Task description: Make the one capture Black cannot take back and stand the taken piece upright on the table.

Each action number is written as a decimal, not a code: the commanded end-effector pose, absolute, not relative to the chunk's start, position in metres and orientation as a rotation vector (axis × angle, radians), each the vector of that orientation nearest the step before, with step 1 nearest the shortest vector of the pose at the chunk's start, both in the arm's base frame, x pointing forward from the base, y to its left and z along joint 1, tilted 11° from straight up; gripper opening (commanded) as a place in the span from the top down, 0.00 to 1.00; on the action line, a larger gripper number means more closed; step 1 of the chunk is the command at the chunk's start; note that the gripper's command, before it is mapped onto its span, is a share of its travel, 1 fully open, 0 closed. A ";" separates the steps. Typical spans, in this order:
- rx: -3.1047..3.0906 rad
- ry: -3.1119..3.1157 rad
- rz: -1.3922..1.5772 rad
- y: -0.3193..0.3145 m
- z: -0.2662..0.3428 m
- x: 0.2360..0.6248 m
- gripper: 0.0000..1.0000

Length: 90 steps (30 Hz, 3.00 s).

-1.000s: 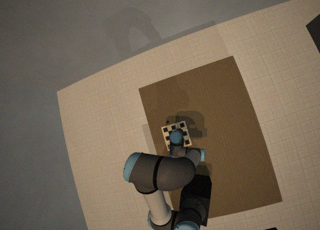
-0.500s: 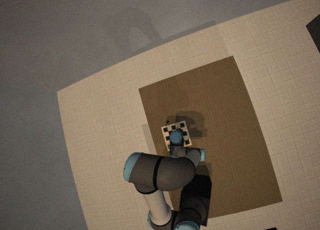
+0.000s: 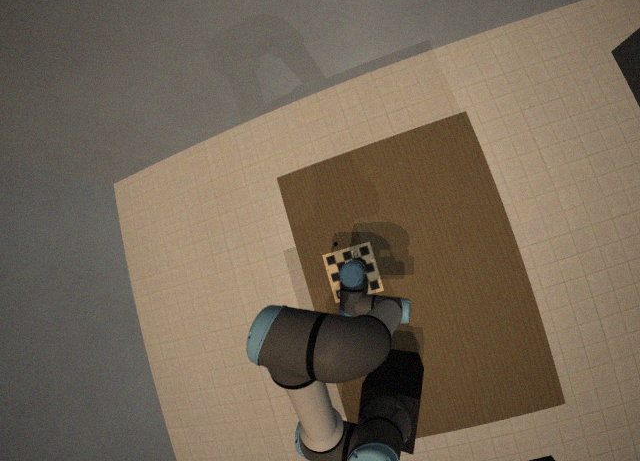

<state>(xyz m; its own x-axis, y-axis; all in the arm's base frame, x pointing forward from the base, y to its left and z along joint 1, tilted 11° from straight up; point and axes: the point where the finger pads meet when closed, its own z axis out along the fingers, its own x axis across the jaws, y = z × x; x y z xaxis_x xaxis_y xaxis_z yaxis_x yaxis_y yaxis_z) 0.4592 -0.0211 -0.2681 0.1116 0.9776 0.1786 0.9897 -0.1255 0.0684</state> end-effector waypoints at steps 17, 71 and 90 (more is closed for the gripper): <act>-2.294 -2.032 -0.281 -0.023 -0.269 0.462 1.00; -2.294 -2.033 -0.281 -0.022 -0.272 0.462 0.84; -2.294 -2.033 -0.281 -0.022 -0.272 0.462 0.21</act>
